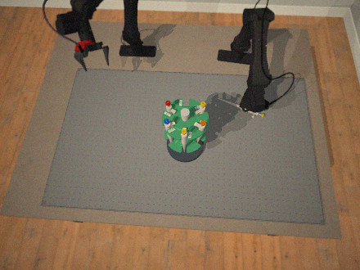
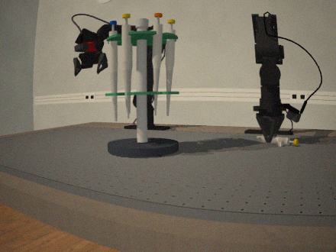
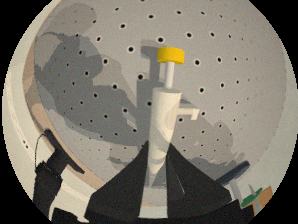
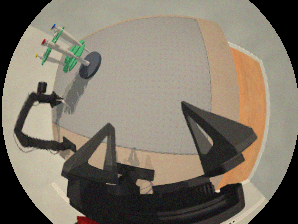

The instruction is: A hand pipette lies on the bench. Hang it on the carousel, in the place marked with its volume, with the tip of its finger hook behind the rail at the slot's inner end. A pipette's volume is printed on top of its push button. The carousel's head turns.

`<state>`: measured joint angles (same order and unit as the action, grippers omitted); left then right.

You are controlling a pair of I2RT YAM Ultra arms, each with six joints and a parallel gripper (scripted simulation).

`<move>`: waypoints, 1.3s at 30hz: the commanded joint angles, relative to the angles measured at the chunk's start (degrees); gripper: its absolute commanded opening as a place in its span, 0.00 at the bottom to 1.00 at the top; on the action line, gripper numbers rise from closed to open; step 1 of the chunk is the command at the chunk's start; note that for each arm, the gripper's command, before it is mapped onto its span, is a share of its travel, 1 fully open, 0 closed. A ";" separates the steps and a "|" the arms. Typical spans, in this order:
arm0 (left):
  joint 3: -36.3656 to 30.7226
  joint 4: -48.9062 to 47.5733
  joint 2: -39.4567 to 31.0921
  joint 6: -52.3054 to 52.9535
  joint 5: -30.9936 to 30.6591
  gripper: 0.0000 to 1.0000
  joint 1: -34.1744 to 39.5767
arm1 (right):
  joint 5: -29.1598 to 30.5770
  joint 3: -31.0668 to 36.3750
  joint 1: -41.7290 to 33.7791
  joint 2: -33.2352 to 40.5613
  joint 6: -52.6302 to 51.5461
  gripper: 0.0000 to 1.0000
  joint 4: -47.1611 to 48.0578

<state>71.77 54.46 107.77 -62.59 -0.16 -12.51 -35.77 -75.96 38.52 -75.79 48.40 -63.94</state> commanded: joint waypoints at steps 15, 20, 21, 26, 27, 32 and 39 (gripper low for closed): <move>6.17 7.31 -3.82 0.19 0.65 0.12 -0.77 | -1.33 -0.89 0.54 0.32 0.68 1.00 0.77; 7.80 9.47 -4.35 0.19 0.65 0.12 -0.76 | -1.33 -0.89 0.54 0.32 0.68 1.00 0.77; 8.14 9.90 -4.45 0.19 0.65 0.12 -0.76 | -1.33 -0.89 0.54 0.32 0.68 1.00 0.77; 9.55 11.66 -4.79 0.19 0.65 0.12 -0.76 | -1.33 -0.89 0.54 0.32 0.68 1.00 0.77; 9.55 11.66 -4.79 0.19 0.65 0.12 -0.76 | -1.33 -0.89 0.54 0.32 0.68 1.00 0.77; 11.42 13.90 -5.16 0.19 0.65 0.12 -0.76 | -1.33 -0.89 0.54 0.32 0.68 1.00 0.77; 14.11 16.96 -5.52 0.18 0.65 0.12 -0.76 | -1.33 -0.89 0.54 0.32 0.68 1.00 0.77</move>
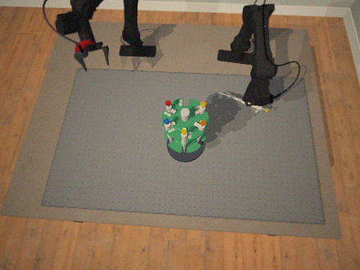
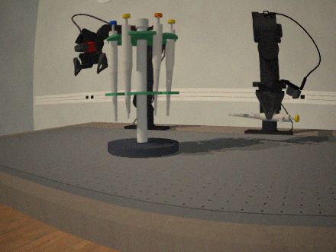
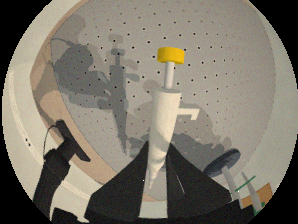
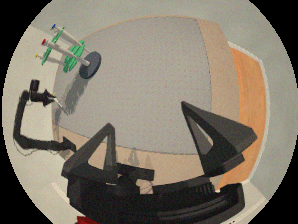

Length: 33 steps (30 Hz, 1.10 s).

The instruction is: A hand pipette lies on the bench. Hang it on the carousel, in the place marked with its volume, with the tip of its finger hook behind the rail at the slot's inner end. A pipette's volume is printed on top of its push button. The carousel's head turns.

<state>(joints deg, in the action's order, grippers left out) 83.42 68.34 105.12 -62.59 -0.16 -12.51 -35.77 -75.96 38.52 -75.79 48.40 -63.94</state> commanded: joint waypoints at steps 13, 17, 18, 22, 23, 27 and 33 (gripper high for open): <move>7.02 7.87 -3.11 0.18 0.65 0.12 -0.76 | -1.33 -0.89 0.54 0.32 0.68 1.00 0.77; 6.15 7.40 -1.94 0.06 0.17 0.12 -0.23 | -1.33 -0.89 0.54 0.32 0.68 1.00 0.77; 6.15 7.40 -1.94 0.06 0.17 0.12 -0.23 | -1.33 -0.89 0.54 0.32 0.68 1.00 0.77; 6.15 7.40 -1.94 0.06 0.17 0.12 -0.23 | -1.33 -0.89 0.54 0.32 0.68 1.00 0.77; 6.15 7.41 -1.94 0.06 0.17 0.12 -0.23 | -1.33 -0.89 0.54 0.32 0.68 1.00 0.77; 6.15 7.41 -1.94 0.06 0.17 0.12 -0.23 | -1.33 -0.89 0.54 0.32 0.68 1.00 0.77; 2.19 7.67 -5.16 -3.06 0.37 0.12 3.08 | -1.33 -0.89 0.54 0.32 0.68 1.00 0.77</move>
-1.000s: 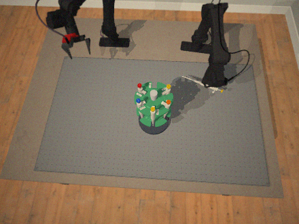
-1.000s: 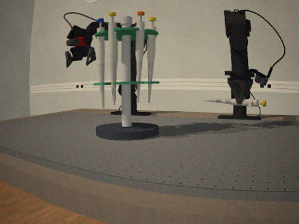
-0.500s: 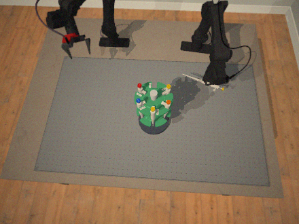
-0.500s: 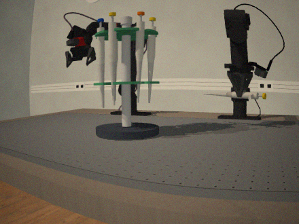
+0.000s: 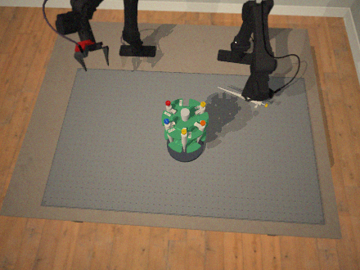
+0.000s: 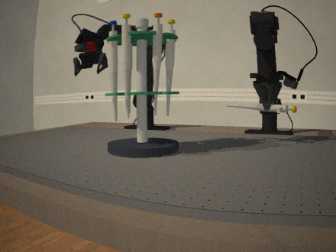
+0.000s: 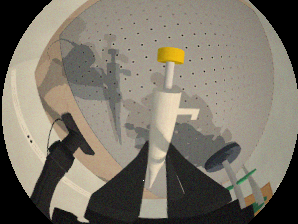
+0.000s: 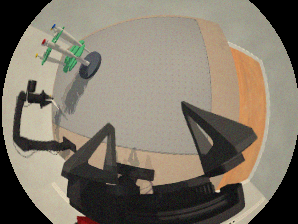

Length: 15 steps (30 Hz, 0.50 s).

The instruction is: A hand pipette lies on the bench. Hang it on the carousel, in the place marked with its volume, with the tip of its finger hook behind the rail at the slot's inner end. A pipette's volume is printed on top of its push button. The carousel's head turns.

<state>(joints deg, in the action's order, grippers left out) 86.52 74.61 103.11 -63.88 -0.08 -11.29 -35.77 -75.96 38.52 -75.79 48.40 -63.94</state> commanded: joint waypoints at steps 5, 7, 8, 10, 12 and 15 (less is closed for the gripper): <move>-2.28 1.22 -4.64 -3.85 0.23 0.12 3.95 | -1.33 -0.89 0.54 0.32 0.68 1.00 0.77; -0.68 1.16 -5.16 -4.50 0.22 0.12 4.58 | -1.33 -0.89 0.54 0.32 0.68 1.00 0.77; -3.16 1.22 -5.31 -5.01 0.31 0.12 5.10 | -1.33 -0.89 0.54 0.32 0.68 1.00 0.77; -3.96 1.17 -5.93 -6.04 0.30 0.12 6.14 | -1.33 -0.89 0.54 0.32 0.68 1.00 0.77; -4.67 1.12 -6.58 -7.12 0.28 0.12 7.23 | -1.33 -0.89 0.54 0.32 0.68 1.00 0.77; -5.02 1.03 -7.54 -8.82 0.22 0.12 8.93 | -1.33 -0.89 0.54 0.32 0.68 1.00 0.77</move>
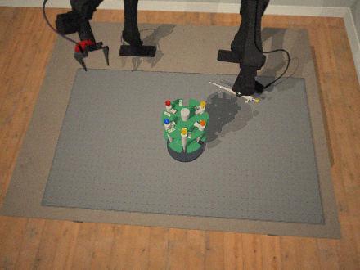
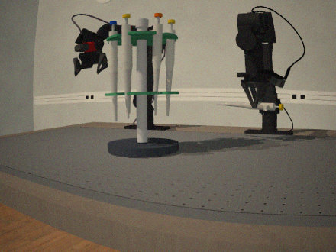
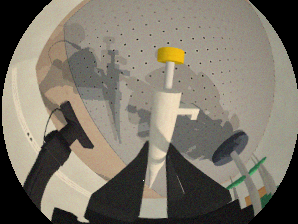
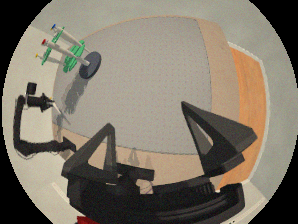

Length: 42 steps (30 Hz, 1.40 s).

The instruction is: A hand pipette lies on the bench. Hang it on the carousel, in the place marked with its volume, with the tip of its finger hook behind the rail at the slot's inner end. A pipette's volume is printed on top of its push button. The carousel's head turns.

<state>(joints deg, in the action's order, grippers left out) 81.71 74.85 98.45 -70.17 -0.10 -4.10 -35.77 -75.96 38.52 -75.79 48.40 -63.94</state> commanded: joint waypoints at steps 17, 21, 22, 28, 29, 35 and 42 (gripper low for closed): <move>-4.32 0.68 -6.35 -11.67 0.26 0.12 10.90 | -1.33 -0.89 0.54 0.32 0.68 1.00 0.77; -4.47 0.53 -7.04 -14.28 0.22 0.12 13.52 | -1.33 -0.89 0.54 0.32 0.68 1.00 0.77; -5.03 0.63 -7.15 -14.93 0.26 0.12 14.17 | -1.33 -0.89 0.54 0.32 0.68 1.00 0.77; -3.22 0.92 -7.84 -17.67 0.21 0.12 16.87 | -1.33 -0.89 0.54 0.32 0.68 1.00 0.77; -3.31 0.95 -7.94 -18.31 0.20 0.12 17.52 | -1.33 -0.89 0.54 0.32 0.68 1.00 0.77; -5.18 1.14 -8.23 -22.34 0.30 0.12 21.58 | -1.33 -0.89 0.54 0.32 0.68 1.00 0.77; -5.24 1.26 -8.34 -25.76 0.30 0.12 25.01 | -1.33 -0.89 0.54 0.32 0.68 1.00 0.77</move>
<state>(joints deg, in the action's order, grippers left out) 76.95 75.07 92.29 -93.78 -0.12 20.16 -35.77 -75.96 38.52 -75.79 48.40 -63.94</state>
